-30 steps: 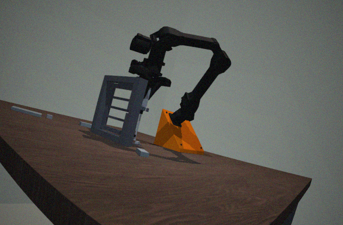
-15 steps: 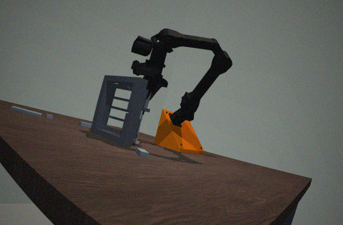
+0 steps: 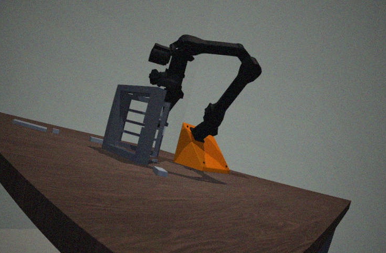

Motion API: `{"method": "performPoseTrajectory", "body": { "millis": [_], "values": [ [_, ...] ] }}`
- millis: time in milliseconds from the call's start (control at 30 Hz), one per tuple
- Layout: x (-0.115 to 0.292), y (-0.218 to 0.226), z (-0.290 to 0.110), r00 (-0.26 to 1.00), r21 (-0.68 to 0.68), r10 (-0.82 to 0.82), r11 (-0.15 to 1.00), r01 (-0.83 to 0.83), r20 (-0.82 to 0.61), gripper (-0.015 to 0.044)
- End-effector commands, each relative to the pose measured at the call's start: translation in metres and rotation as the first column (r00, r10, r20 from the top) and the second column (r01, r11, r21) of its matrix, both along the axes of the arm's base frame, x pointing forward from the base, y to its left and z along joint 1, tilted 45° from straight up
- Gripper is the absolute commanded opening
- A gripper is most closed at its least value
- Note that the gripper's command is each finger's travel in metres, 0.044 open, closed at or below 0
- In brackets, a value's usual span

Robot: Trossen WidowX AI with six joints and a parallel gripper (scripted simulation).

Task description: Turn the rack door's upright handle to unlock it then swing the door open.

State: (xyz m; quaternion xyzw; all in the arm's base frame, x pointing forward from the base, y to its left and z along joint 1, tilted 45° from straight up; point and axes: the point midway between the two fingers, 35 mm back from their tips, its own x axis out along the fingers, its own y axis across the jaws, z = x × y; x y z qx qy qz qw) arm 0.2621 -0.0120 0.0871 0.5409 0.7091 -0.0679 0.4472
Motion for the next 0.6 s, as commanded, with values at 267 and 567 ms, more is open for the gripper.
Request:
{"method": "performPoseTrajectory", "body": {
  "millis": [267,567],
  "values": [
    [-0.012,-0.012,-0.014,0.978,-0.011,0.144,0.990,-0.144,0.151,0.0011],
    [-0.020,-0.022,-0.024,0.944,-0.027,0.230,0.973,-0.230,0.237,0.0011]
  ]
}}
